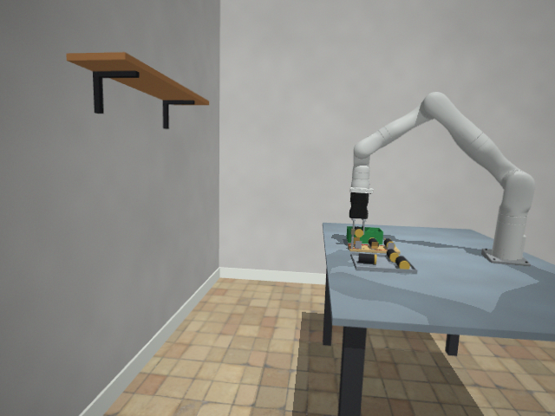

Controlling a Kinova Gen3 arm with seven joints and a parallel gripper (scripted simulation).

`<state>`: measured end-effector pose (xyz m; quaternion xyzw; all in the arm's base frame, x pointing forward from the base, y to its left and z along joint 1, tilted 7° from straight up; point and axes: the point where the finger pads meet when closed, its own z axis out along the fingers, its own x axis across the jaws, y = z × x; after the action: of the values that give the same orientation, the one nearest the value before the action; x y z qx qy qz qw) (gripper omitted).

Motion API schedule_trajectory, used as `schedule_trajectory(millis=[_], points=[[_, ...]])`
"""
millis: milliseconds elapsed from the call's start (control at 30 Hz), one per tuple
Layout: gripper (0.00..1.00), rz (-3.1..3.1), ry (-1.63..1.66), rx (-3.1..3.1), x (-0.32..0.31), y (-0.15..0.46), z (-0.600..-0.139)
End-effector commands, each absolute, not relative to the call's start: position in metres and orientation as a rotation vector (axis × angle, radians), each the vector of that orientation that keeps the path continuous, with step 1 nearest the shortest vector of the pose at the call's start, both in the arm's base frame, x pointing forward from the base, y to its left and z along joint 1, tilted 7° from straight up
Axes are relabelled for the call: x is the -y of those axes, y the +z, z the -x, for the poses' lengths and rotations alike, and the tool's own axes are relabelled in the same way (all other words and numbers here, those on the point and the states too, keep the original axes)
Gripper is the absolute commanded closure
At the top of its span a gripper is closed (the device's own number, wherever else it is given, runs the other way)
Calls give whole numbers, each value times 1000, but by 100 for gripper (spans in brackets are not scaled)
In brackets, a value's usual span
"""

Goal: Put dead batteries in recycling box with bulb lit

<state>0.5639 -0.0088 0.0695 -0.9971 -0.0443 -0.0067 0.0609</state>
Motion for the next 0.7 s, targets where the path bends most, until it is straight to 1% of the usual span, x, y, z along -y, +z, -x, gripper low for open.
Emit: schedule_trajectory(millis=[0,433,667], points=[[43,3017,-24,134,9,71,-565],[43,3017,-24,134,9,71,-565],[43,3017,-24,134,7,58,-565]])
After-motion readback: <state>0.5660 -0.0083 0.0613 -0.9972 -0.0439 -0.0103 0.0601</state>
